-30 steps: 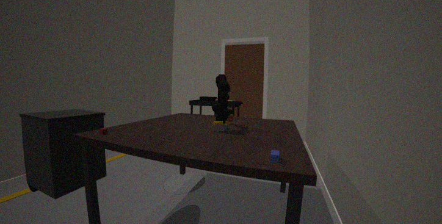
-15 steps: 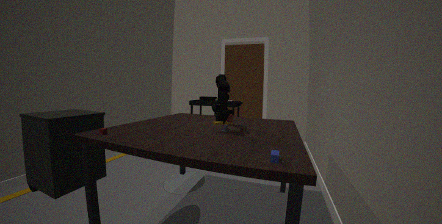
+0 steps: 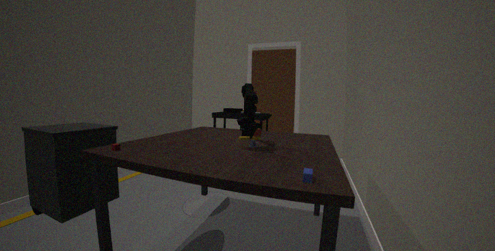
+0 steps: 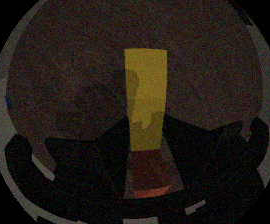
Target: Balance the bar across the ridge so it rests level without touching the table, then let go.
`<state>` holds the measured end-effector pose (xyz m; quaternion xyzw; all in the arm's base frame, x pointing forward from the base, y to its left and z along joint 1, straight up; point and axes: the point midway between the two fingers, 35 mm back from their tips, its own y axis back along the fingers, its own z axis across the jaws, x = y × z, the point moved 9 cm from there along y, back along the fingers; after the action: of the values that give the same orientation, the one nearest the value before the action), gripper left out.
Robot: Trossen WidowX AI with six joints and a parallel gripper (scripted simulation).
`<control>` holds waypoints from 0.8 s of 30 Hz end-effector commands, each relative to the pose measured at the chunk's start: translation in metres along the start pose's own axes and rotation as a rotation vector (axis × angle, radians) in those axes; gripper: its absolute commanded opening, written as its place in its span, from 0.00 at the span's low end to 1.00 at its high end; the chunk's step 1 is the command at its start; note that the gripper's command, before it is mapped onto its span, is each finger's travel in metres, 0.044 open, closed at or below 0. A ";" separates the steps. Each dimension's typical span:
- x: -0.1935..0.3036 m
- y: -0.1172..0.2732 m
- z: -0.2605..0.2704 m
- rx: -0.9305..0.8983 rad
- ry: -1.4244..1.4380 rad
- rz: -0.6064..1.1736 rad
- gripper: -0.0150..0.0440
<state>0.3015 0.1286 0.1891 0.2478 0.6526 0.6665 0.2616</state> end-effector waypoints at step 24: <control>0.000 -0.002 0.000 -0.001 0.004 -0.001 0.25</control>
<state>0.3015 0.1287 0.1871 0.2477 0.6526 0.6666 0.2615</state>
